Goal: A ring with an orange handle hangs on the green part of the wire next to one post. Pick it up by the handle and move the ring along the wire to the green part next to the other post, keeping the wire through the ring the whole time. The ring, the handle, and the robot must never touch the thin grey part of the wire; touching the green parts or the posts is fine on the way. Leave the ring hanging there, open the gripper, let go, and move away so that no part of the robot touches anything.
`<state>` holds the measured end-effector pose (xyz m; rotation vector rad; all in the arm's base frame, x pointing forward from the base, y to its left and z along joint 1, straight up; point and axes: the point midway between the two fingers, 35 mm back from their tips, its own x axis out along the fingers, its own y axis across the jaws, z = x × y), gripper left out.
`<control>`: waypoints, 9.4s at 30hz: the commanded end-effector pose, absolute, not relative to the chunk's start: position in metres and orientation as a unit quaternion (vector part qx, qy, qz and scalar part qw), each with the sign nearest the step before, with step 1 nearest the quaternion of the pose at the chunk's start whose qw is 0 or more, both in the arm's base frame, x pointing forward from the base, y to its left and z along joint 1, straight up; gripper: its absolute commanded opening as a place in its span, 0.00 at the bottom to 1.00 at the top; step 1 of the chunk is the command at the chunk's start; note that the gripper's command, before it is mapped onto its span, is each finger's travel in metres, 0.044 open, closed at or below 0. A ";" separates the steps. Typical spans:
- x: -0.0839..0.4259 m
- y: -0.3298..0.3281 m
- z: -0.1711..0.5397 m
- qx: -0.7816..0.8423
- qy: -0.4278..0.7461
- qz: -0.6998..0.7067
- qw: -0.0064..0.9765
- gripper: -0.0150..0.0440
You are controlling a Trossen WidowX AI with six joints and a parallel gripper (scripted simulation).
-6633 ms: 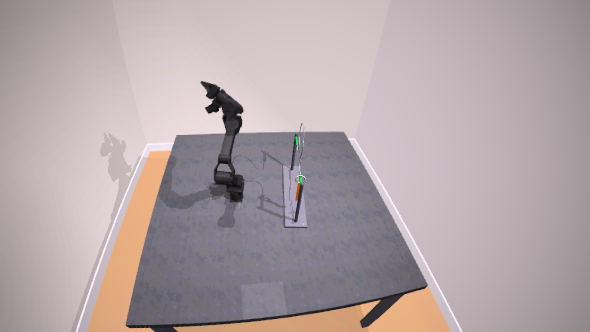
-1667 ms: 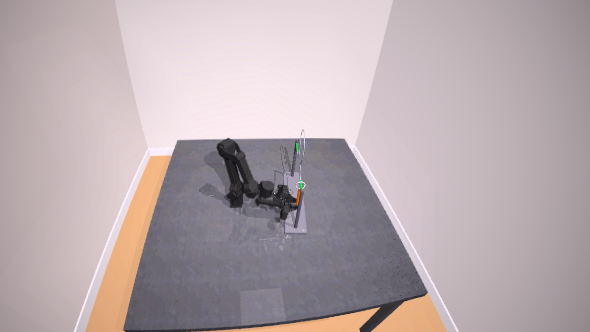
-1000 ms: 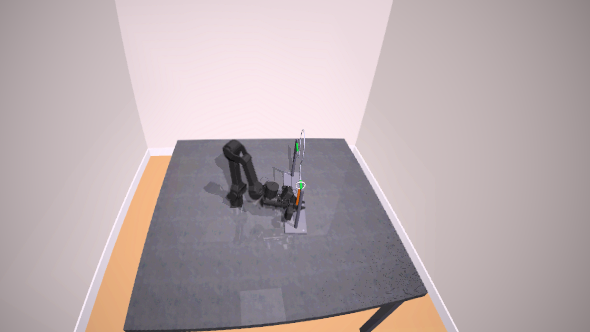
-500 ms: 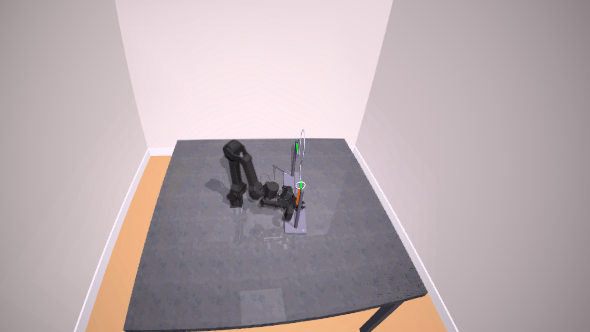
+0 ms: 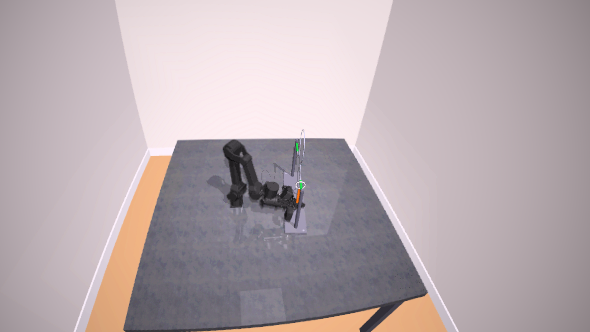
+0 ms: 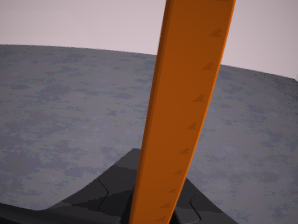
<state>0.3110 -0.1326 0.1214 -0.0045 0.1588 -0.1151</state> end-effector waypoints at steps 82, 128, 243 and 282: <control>0.321 -0.059 0.137 0.097 0.074 -0.048 0.991 0.00; 0.270 0.059 0.237 0.517 0.246 0.134 0.809 0.00; 0.274 0.045 0.378 0.640 0.220 0.121 0.727 0.00; 0.274 0.038 0.357 0.442 0.261 0.038 0.857 0.00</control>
